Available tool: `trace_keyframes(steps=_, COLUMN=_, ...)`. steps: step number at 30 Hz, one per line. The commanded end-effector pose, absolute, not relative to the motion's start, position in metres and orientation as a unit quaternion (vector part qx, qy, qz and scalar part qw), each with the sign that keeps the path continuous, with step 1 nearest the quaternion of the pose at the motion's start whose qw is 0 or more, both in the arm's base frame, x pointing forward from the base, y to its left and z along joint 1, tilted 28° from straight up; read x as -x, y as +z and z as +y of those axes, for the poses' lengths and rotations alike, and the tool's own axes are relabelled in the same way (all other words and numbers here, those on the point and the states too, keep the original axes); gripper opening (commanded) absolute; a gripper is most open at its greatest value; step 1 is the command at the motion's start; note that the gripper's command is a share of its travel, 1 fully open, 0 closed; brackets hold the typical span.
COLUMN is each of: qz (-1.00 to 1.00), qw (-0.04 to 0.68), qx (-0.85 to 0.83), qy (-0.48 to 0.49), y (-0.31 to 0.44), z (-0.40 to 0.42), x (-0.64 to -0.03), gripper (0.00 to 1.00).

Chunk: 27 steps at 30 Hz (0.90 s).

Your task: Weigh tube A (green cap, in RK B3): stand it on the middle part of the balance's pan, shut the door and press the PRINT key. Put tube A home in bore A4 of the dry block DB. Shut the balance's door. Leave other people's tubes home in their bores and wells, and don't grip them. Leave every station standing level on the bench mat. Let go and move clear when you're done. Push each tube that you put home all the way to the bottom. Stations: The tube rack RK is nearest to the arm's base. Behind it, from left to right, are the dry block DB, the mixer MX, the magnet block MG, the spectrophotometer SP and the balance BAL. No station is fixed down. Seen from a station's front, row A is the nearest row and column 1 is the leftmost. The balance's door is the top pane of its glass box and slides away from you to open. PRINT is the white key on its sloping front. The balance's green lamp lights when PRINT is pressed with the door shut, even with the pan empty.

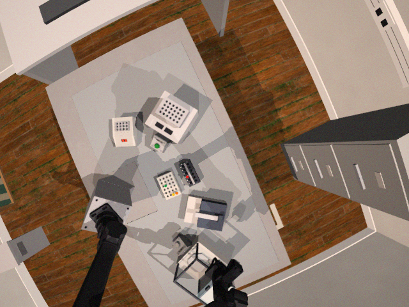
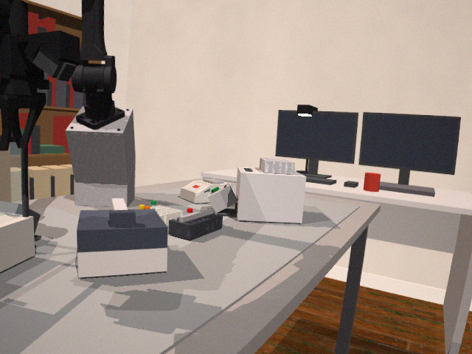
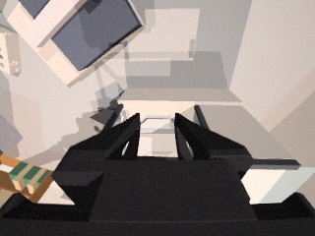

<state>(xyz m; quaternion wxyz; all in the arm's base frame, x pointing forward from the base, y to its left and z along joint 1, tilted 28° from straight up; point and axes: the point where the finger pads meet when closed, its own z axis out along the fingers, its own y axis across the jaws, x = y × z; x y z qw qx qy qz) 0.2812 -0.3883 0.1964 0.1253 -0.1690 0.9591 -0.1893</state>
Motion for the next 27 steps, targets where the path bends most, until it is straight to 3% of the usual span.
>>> trace_keyframes(steps=1, qz=0.964, qw=0.131, qx=0.147, qy=-0.180, y=0.177, z=-0.375, x=-0.303, gripper=0.36)
trace_keyframes(steps=27, qz=0.975, qw=0.126, qx=0.089, qy=-0.162, y=0.060, z=-0.241, x=-0.364, gripper=0.36)
